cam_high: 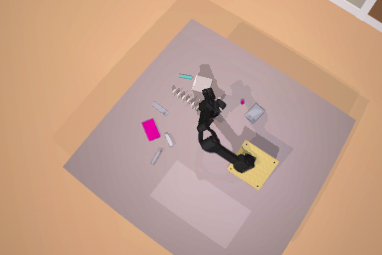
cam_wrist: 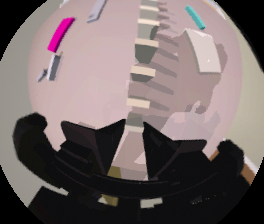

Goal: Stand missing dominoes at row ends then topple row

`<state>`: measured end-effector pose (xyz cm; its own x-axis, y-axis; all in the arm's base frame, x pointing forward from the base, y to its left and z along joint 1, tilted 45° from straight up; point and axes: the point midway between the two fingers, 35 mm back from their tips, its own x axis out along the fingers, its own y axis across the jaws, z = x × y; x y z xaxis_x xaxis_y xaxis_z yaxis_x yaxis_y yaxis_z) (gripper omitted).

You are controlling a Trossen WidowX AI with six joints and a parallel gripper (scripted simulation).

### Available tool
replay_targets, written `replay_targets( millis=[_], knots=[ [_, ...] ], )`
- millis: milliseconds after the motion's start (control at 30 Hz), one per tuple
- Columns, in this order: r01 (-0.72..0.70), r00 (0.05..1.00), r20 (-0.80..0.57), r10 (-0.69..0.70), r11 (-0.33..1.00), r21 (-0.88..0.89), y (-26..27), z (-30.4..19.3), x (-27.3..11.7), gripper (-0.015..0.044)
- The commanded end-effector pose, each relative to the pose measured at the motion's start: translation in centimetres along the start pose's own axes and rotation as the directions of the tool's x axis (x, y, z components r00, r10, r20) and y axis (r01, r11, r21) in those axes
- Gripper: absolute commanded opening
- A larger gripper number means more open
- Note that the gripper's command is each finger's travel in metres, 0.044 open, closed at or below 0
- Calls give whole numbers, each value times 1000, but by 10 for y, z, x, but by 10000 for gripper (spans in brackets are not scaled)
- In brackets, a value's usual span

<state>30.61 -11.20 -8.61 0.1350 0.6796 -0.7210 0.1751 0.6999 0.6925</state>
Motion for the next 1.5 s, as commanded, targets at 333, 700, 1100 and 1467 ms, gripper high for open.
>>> replay_targets(
  millis=[333,700,1100,1467],
  knots=[
    [-4,1000,4,4,1000,4,1,1,0,440],
    [6,1000,-1,-6,1000,2,-2,0,-127,440],
    [13,1000,2,-14,924,-381,47,-3,-112,440],
    [-2,1000,-1,10,109,-994,156,-61,-55,440]
  ],
)
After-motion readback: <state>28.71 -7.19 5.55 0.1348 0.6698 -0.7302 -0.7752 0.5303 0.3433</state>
